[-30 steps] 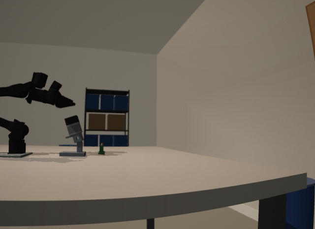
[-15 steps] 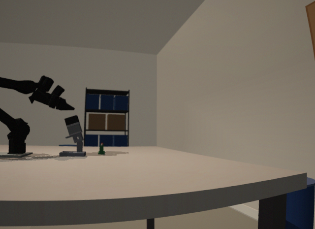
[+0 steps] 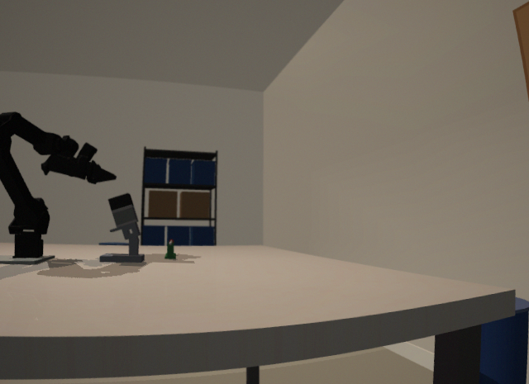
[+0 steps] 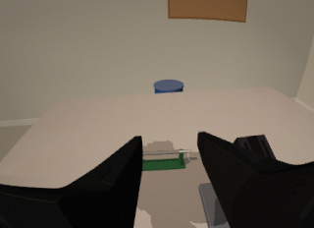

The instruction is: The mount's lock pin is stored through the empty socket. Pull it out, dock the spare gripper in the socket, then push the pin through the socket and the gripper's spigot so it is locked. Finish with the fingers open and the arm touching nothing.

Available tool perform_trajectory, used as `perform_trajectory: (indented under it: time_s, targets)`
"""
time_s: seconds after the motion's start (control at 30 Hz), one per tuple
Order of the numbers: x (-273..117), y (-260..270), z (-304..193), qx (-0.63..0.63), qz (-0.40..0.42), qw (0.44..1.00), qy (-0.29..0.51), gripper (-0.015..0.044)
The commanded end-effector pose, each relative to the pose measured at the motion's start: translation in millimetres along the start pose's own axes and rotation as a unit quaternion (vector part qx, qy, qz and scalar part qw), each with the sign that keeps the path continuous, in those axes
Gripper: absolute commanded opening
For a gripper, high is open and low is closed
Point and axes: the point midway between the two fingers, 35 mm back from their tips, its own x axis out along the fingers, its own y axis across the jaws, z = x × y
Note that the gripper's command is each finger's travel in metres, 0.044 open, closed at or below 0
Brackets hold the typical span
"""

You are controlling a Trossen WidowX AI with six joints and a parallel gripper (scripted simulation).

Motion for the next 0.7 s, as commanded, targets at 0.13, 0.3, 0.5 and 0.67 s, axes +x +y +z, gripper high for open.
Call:
perform_trajectory:
  time_s: [0.13,0.3,0.5,0.67]
  targets:
    - [23.8,19.9,14.9,-0.169,-0.025,0.983,0.074,0.018]
    - [59.2,35.1,20.6,-0.333,-0.014,0.925,0.184,0.018]
    - [105.8,43.6,16.2,-0.48,0.052,0.817,0.315,0.018]
    - [147.3,38.2,3.9,-0.544,0.14,0.72,0.408,0.018]
